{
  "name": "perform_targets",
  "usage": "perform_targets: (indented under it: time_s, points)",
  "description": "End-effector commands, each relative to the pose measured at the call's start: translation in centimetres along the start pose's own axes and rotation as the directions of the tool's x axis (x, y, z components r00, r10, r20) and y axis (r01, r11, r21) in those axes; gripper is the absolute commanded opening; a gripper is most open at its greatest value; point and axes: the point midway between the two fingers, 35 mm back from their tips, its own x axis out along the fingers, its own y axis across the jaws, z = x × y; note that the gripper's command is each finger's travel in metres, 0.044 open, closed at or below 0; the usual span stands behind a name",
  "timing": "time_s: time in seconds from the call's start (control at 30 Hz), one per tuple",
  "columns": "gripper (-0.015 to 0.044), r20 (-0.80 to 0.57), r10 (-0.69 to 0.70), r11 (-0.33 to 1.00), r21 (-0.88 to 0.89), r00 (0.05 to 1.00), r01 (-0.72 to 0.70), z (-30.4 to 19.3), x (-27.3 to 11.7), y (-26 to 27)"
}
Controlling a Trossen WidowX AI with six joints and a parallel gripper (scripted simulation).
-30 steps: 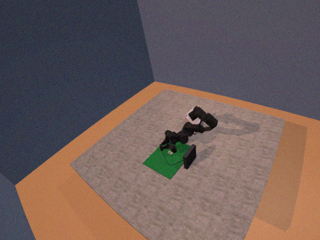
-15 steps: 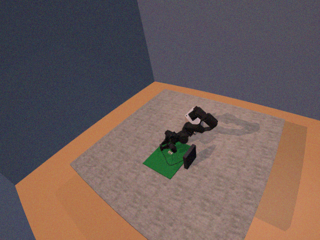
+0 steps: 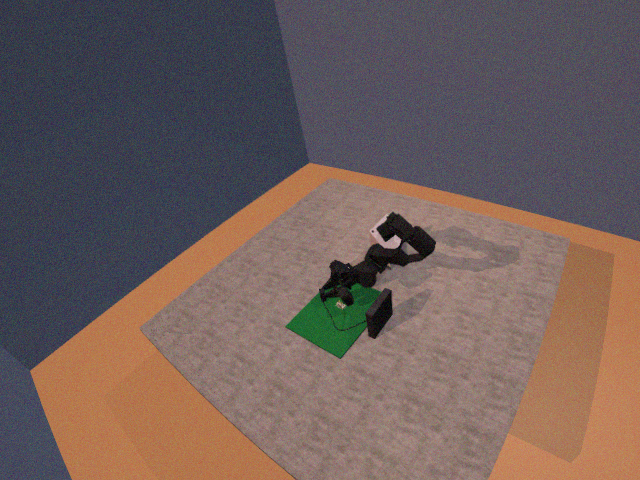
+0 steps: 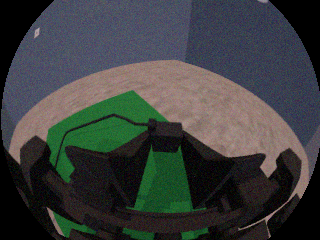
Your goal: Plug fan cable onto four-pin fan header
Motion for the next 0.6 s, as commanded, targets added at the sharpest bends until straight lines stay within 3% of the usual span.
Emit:
perform_targets:
  time_s: [0.0, 0.27, 0.5, 0.57]
  points:
    - [0.0000, 0.000, 0.000, 1.000, 0.000, 1.000, 0.000, 0.05, -0.01, 0.00]
    - [0.0000, 0.000, 0.000, 1.000, 0.000, 1.000, 0.000, 0.05, -0.01, 0.00]
    - [0.0184, 0.000, 0.000, 1.000, 0.000, 1.000, 0.000, 0.00, 0.00, 0.00]
    - [0.0205, 0.000, 0.000, 1.000, 0.000, 1.000, 0.000, 0.00, 0.00, 0.00]
